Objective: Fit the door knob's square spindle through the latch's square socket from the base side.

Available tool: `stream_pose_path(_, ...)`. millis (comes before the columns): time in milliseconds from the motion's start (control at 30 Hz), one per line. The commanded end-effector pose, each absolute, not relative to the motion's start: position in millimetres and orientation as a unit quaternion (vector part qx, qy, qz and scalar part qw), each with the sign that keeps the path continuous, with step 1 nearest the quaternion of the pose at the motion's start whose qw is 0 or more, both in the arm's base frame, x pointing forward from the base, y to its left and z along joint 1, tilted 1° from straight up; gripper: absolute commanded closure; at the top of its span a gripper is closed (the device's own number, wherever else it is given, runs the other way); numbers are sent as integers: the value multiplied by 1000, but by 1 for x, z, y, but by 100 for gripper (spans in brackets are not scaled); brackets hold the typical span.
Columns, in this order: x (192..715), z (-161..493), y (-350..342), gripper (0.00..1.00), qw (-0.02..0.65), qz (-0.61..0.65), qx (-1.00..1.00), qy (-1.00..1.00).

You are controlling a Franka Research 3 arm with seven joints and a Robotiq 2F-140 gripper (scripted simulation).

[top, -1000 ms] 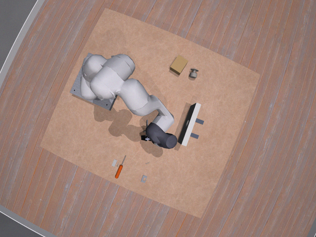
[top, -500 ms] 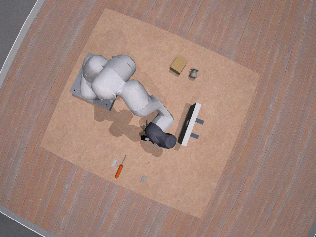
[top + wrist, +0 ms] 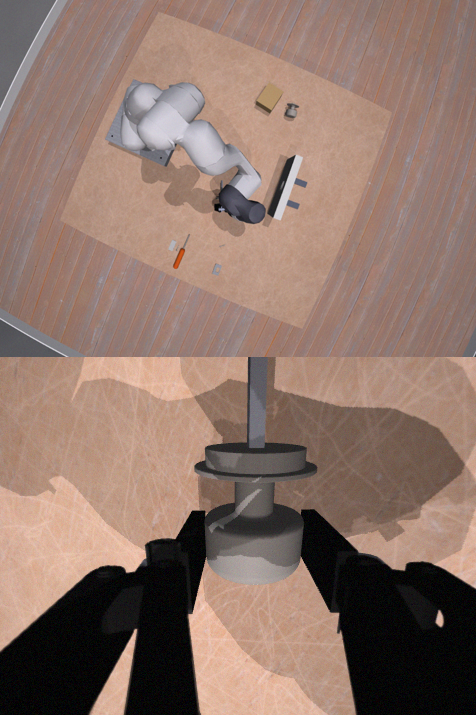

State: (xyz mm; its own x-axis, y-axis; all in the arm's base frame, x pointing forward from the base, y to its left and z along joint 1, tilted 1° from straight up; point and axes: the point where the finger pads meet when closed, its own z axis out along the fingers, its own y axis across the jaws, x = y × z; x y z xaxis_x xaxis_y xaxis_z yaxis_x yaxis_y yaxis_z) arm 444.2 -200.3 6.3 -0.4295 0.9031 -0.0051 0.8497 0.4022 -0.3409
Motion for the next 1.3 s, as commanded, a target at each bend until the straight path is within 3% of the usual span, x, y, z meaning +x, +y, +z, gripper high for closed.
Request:
stream_pose_path(0,445,5,-200,58,89,147,-526,-833)
stream_pose_path(1267,444,33,-200,58,89,147,-526,-833)
